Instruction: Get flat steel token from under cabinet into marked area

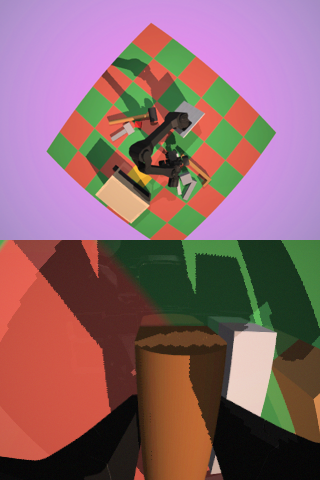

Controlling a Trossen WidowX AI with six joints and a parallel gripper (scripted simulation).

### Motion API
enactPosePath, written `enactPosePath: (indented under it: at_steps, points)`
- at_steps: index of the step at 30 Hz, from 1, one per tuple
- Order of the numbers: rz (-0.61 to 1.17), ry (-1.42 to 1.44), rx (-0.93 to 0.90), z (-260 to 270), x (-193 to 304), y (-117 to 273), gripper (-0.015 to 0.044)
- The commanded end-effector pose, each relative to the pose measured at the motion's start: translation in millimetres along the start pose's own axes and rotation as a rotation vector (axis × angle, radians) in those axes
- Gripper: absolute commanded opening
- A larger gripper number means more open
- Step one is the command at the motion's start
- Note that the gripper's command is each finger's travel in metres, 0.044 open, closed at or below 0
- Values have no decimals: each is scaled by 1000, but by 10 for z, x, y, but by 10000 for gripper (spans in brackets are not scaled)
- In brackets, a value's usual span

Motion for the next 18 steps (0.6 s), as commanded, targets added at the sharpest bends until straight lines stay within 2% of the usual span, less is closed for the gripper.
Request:
enactPosePath:
  at_steps: [1,18]
  points:
    - [6,-48,-9,21,45,13,0]
    - [6,-154,-9,-13,87,13,0]
Point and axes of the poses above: the point midway between the two fingers, 35 mm back from their tips, its own y axis back along the fingers, its own z axis across the jaws, x = y × z, the point moved 9 cm from there along y, back along the fingers, and after that the axes turned 13 degrees about y, right-handed, at the moved point
